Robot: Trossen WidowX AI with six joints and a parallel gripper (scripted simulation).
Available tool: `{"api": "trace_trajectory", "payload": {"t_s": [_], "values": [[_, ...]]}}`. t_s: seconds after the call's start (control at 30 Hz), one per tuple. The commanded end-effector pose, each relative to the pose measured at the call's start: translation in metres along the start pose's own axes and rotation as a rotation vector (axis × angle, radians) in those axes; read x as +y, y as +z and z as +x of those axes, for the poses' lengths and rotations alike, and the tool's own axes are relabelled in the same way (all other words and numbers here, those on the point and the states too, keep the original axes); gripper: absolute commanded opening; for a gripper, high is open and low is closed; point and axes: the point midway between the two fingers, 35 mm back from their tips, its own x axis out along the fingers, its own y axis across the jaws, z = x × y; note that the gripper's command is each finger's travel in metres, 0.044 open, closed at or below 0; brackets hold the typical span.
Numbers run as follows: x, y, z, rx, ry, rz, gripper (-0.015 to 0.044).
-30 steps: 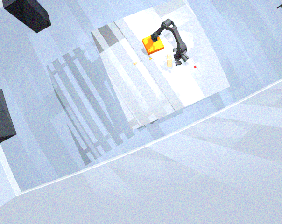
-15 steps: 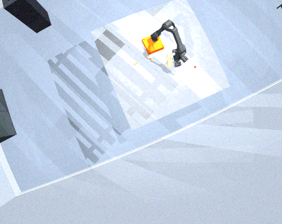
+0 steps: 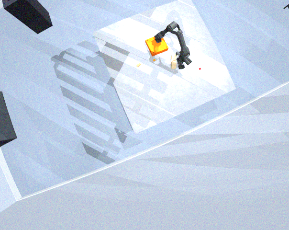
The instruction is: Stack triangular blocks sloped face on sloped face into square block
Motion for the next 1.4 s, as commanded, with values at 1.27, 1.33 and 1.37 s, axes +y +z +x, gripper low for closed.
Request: {"api": "trace_trajectory", "payload": {"t_s": [1.27,1.33,1.37], "values": [[0.0,-0.083,0.001,0.012,0.009,0.006,0.0],[0.0,-0.087,0.001,0.012,0.009,0.006,0.0],[0.0,-0.089,0.001,0.012,0.009,0.006,0.0]]}}
